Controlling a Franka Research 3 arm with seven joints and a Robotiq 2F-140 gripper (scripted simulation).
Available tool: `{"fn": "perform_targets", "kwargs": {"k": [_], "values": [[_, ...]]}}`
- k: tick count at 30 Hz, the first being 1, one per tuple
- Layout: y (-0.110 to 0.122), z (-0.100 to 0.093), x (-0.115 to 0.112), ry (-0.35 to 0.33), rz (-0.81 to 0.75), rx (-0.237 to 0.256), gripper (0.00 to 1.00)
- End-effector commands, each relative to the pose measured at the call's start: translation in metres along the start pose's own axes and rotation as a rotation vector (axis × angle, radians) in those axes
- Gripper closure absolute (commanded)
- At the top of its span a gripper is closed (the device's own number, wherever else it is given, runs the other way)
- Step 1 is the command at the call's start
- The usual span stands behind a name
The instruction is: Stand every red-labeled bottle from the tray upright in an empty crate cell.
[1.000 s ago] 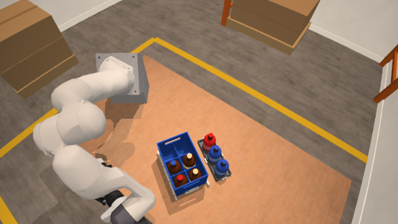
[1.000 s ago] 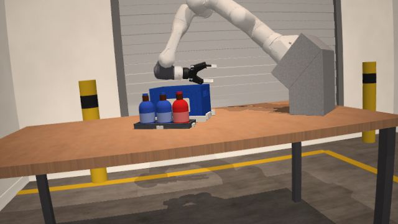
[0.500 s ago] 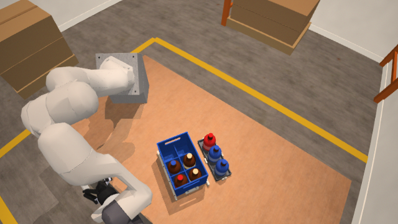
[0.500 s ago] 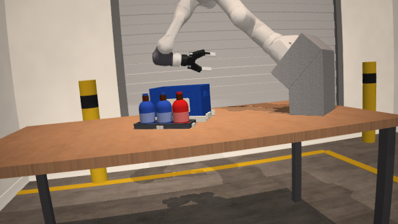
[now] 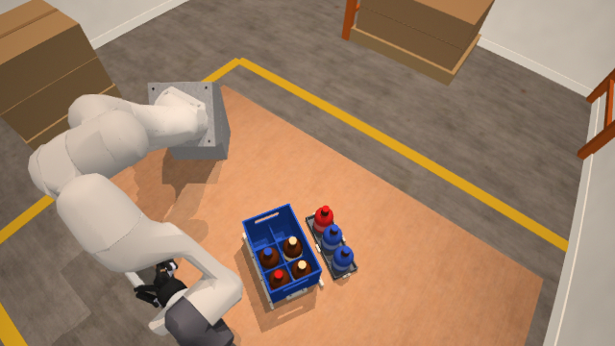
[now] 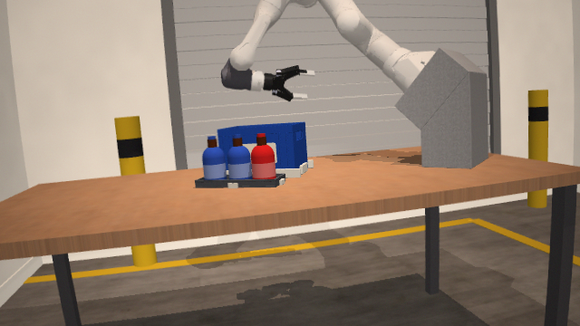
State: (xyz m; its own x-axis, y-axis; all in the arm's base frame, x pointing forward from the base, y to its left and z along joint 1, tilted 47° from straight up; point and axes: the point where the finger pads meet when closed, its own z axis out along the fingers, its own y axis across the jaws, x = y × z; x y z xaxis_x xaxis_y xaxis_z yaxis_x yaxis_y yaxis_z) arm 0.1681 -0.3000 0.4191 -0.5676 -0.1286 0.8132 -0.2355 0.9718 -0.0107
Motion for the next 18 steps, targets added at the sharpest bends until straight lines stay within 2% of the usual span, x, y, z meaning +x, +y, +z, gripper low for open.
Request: {"fn": "perform_targets", "kwargs": {"k": [1, 2, 3, 9, 10, 18], "values": [[0.004, -0.013, -0.014, -0.031, -0.062, 0.071, 0.00], [0.004, -0.013, -0.014, -0.031, -0.062, 0.071, 0.00], [0.012, -0.025, -0.028, -0.050, -0.112, 0.147, 0.00], [0.012, -0.025, -0.028, -0.050, -0.112, 0.147, 0.00], [0.022, -0.040, -0.046, -0.074, -0.175, 0.243, 0.00], [0.022, -0.040, -0.046, -0.074, -0.175, 0.243, 0.00]]}}
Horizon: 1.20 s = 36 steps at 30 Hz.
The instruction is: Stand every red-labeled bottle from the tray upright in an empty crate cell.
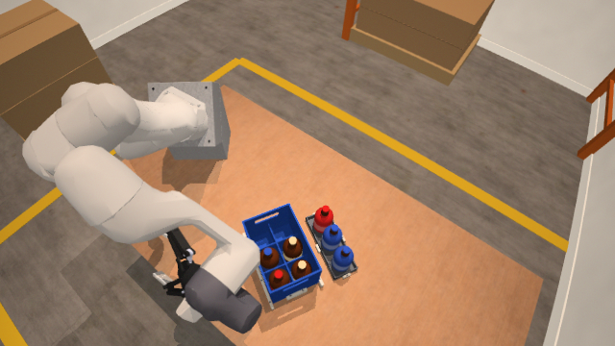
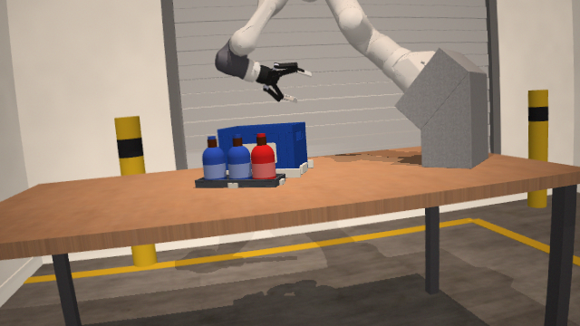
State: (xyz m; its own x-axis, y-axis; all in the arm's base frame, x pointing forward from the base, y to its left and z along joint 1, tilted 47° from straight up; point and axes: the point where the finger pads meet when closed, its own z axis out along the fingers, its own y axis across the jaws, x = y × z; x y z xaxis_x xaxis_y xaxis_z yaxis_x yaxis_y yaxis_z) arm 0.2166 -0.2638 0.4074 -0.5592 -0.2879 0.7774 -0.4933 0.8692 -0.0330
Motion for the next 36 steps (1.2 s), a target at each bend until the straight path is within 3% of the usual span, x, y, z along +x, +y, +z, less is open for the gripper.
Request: {"fn": "perform_targets", "kwargs": {"k": [1, 4, 5, 28, 29, 36], "values": [[-0.002, 0.000, -0.004, -0.012, -0.023, 0.008, 0.00], [-0.002, 0.000, -0.004, -0.012, -0.023, 0.008, 0.00], [0.002, -0.018, -0.027, -0.042, -0.100, 0.123, 0.00], [0.002, -0.018, -0.027, -0.042, -0.100, 0.123, 0.00], [0.008, -0.039, -0.054, -0.075, -0.187, 0.256, 0.00], [0.008, -0.039, -0.054, -0.075, -0.187, 0.256, 0.00]]}}
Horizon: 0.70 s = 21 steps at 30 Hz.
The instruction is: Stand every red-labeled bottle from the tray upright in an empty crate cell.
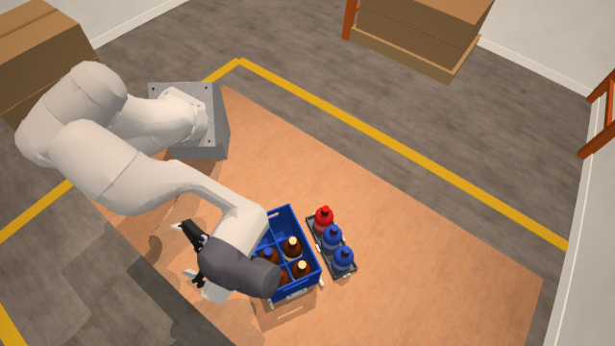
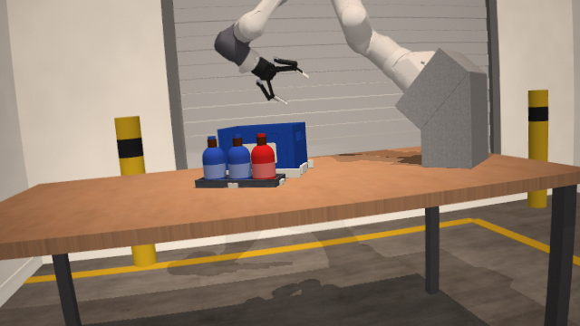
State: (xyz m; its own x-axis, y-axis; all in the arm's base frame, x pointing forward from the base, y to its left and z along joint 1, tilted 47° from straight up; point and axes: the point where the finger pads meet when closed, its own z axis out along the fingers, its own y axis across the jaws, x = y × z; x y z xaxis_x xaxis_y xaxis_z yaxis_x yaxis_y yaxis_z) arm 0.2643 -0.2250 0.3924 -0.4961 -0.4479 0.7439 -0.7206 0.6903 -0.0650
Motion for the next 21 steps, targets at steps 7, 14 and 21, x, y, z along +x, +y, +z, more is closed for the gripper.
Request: {"fn": "perform_targets", "kwargs": {"k": [7, 14, 21], "values": [[-0.004, 0.000, -0.004, -0.013, -0.022, 0.014, 0.00], [-0.008, -0.021, -0.035, -0.049, -0.118, 0.159, 0.00], [-0.008, -0.021, -0.035, -0.049, -0.118, 0.159, 0.00]]}}
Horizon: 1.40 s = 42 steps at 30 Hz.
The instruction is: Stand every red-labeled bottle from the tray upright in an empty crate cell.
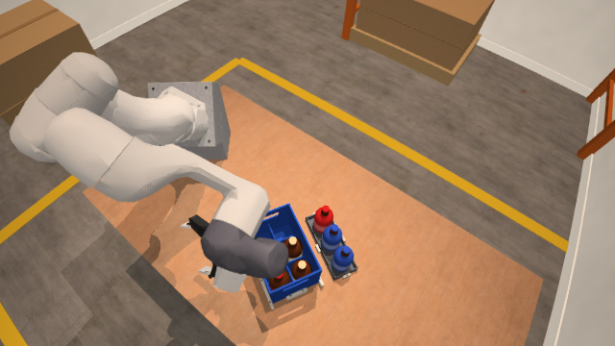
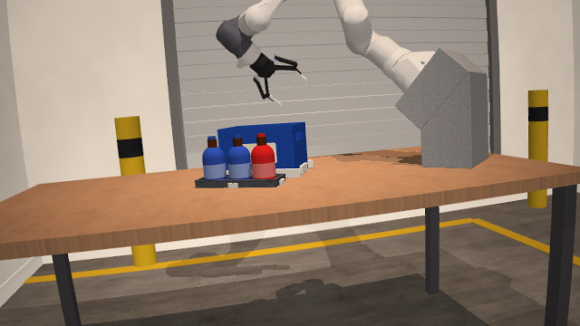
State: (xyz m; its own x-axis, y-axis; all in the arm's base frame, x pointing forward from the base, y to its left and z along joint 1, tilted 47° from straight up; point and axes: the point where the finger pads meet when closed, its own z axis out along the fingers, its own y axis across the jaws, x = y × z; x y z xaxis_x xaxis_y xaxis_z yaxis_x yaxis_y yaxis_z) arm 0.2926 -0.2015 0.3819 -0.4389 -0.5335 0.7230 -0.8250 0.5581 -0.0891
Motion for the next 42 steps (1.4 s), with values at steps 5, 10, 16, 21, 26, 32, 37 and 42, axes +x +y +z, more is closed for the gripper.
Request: {"fn": "perform_targets", "kwargs": {"k": [5, 10, 16, 21, 26, 32, 37, 42], "values": [[-0.005, 0.000, -0.002, -0.008, -0.021, 0.018, 0.00], [-0.005, 0.000, -0.002, -0.008, -0.021, 0.018, 0.00], [-0.015, -0.018, -0.032, -0.042, -0.112, 0.155, 0.00], [-0.015, -0.018, -0.032, -0.042, -0.112, 0.155, 0.00], [-0.015, -0.018, -0.032, -0.042, -0.112, 0.155, 0.00], [-0.015, -0.018, -0.032, -0.042, -0.112, 0.155, 0.00], [-0.024, -0.035, -0.059, -0.074, -0.196, 0.282, 0.00], [-0.024, -0.035, -0.059, -0.074, -0.196, 0.282, 0.00]]}}
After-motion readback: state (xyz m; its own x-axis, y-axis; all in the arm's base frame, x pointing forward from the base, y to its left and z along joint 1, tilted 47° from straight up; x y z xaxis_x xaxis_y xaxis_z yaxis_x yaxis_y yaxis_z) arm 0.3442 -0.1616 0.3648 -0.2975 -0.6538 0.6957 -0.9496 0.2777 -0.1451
